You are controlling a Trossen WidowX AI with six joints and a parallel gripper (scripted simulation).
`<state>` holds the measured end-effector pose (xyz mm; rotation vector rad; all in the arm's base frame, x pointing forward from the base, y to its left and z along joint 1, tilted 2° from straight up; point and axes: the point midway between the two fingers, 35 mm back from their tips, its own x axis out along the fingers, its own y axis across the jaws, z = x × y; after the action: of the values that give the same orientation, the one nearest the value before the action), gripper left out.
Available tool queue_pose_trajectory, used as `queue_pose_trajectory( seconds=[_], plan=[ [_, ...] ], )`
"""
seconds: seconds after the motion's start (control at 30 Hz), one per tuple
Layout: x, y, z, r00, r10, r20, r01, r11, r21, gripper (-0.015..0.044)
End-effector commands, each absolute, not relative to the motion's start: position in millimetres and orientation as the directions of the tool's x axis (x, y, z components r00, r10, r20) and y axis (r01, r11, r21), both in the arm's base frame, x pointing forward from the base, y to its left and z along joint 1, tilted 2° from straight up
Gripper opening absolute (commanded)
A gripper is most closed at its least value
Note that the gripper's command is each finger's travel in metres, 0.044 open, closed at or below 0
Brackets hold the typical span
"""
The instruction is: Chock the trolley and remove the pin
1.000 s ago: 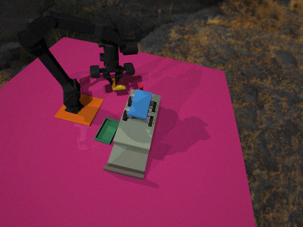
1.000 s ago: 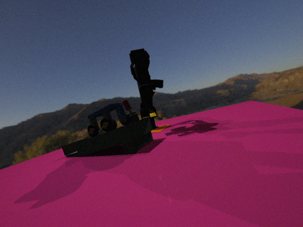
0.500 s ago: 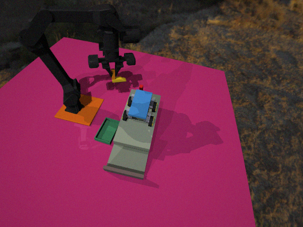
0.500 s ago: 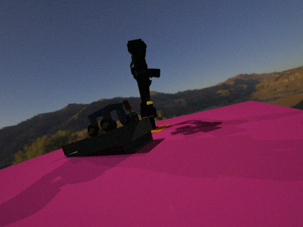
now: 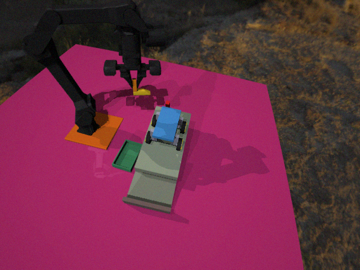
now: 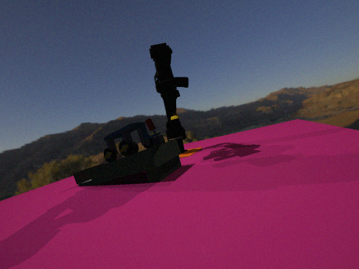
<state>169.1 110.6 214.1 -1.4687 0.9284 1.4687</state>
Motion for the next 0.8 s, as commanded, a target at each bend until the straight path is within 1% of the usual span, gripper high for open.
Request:
queue_pose_trajectory(
  seconds=[0.0,0.37,0.57,0.77],
  plan=[
    [168.6,110.5,214.4,0.038,0.054,-0.998,-0.962,-0.268,-0.051,0.0],
    [168.6,110.5,214.5,0.038,0.055,-0.998,-0.993,0.109,-0.032,0.0],
    [168.6,110.5,214.5,0.038,0.055,-0.998,-0.949,0.314,-0.019,0.0],
    [168.6,110.5,214.5,0.038,0.055,-0.998,-0.863,0.505,-0.005,0.0]
  ],
)
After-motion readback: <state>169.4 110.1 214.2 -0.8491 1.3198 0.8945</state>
